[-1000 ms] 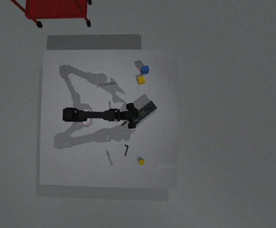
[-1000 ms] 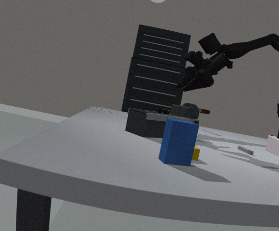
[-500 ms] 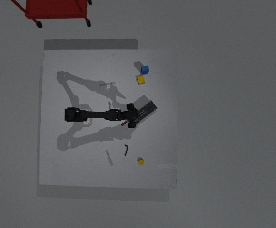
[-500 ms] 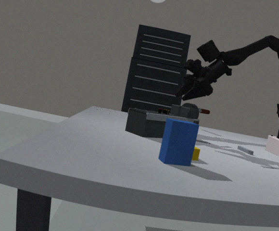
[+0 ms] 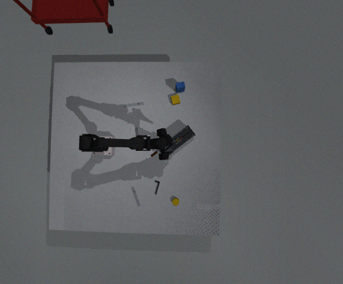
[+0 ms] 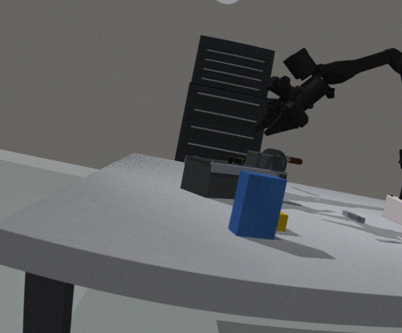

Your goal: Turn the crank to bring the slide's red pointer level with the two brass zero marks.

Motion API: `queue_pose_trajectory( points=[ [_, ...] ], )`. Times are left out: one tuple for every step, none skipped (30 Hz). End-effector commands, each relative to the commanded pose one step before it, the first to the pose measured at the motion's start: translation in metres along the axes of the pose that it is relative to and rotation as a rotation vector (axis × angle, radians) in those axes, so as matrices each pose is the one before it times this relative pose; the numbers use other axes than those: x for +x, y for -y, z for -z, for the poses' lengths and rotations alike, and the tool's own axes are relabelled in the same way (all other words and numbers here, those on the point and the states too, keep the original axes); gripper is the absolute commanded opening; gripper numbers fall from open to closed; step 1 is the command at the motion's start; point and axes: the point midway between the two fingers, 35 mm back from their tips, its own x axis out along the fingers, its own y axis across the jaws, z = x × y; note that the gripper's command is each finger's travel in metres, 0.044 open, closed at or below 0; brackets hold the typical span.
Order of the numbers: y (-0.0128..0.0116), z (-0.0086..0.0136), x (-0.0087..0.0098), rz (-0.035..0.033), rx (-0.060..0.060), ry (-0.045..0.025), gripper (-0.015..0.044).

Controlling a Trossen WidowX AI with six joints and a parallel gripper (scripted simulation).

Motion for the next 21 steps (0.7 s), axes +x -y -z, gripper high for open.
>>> queue_pose_trajectory(
  points=[
    [0.00232,-0.02289,-0.02539,0.00048,-0.0036,0.02987,0.0440],
    [0.00074,0.00082,-0.00025,-0.00309,-0.0038,-0.00221,0.0440],
    [0.00217,0.00248,-0.00077,-0.00940,-0.0113,-0.00641,0.0440],
    [0.00346,0.00416,-0.00141,-0.01601,-0.0185,-0.00998,0.0440],
    [0.00397,0.00520,-0.00193,-0.02033,-0.0222,-0.01105,0.0440],
    [0.00363,0.00527,-0.00214,-0.02089,-0.0215,-0.00961,0.0440],
    [0.00328,0.00530,-0.00235,-0.02134,-0.0208,-0.00809,0.0440],
    [0.00292,0.00531,-0.00255,-0.02170,-0.0201,-0.00653,0.0440],
    [0.00257,0.00529,-0.00274,-0.02196,-0.0195,-0.00492,0.0440],
    [0.00222,0.00525,-0.00293,-0.02213,-0.0189,-0.00328,0.0440],
    [0.00188,0.00518,-0.00311,-0.02219,-0.0183,-0.00161,0.0440],
    [0.00167,0.00503,-0.00337,-0.02153,-0.0179,0.00035,0.0440],
    [0.00129,0.00494,-0.00350,-0.02160,-0.0174,0.00193,0.0440],
    [0.00094,0.00481,-0.00363,-0.02147,-0.0169,0.00357,0.0440],
    [0.00060,0.00465,-0.00377,-0.02123,-0.0164,0.00522,0.0440],
    [0.00031,0.00447,-0.00391,-0.02075,-0.0160,0.00692,0.0440],
    [0.00002,0.00426,-0.00404,-0.02020,-0.0156,0.00859,0.0440],
    [-0.00026,0.00404,-0.00416,-0.01963,-0.0152,0.01022,0.0440],
    [-0.00051,0.00380,-0.00428,-0.01883,-0.0149,0.01185,0.0440],
    [-0.00077,0.00355,-0.00436,-0.01813,-0.0146,0.01342,0.0440],
    [-0.00099,0.00327,-0.00446,-0.01722,-0.0143,0.01498,0.0440]
  ],
)
